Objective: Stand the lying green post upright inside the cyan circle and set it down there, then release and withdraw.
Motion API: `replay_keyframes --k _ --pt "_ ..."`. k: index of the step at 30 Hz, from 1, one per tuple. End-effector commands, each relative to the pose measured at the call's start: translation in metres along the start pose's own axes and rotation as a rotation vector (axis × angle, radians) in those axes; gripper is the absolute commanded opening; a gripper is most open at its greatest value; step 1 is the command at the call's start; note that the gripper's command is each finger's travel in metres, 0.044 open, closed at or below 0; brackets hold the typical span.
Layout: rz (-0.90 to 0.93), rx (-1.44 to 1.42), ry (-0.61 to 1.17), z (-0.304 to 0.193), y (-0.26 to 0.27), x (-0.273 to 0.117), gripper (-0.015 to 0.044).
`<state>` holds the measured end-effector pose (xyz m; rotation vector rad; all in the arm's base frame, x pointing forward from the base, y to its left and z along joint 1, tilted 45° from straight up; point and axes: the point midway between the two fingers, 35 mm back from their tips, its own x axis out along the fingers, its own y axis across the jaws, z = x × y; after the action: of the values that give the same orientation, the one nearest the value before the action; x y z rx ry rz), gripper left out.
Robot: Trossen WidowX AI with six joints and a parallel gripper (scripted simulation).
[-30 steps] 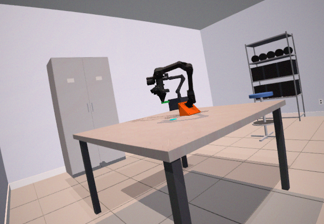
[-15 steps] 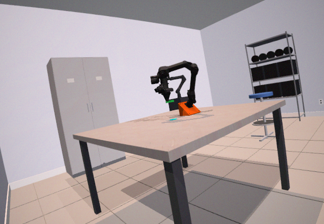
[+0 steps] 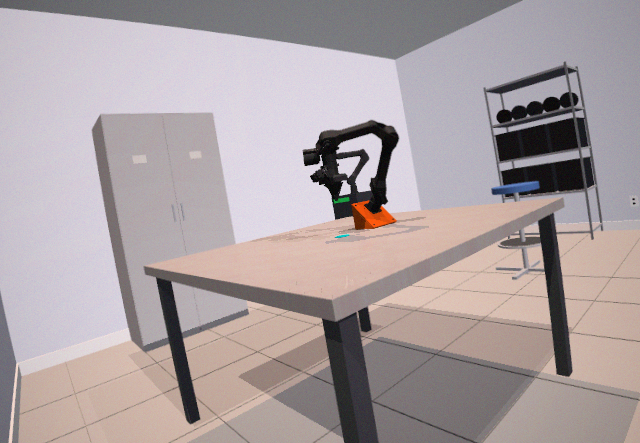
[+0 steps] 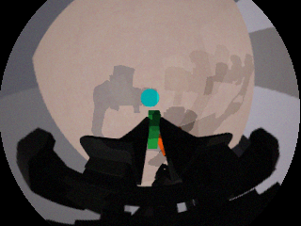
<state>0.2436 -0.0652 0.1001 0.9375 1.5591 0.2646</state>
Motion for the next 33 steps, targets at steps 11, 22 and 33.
replay_keyframes --k 11,22,33 --pt "-0.075 -0.007 -0.032 -0.010 0.001 0.006 0.0023" --pt "-0.129 -0.015 -0.067 -0.015 0.001 0.008 0.0023" --pt "-0.181 -0.023 -0.107 -0.020 0.000 0.011 0.0023"
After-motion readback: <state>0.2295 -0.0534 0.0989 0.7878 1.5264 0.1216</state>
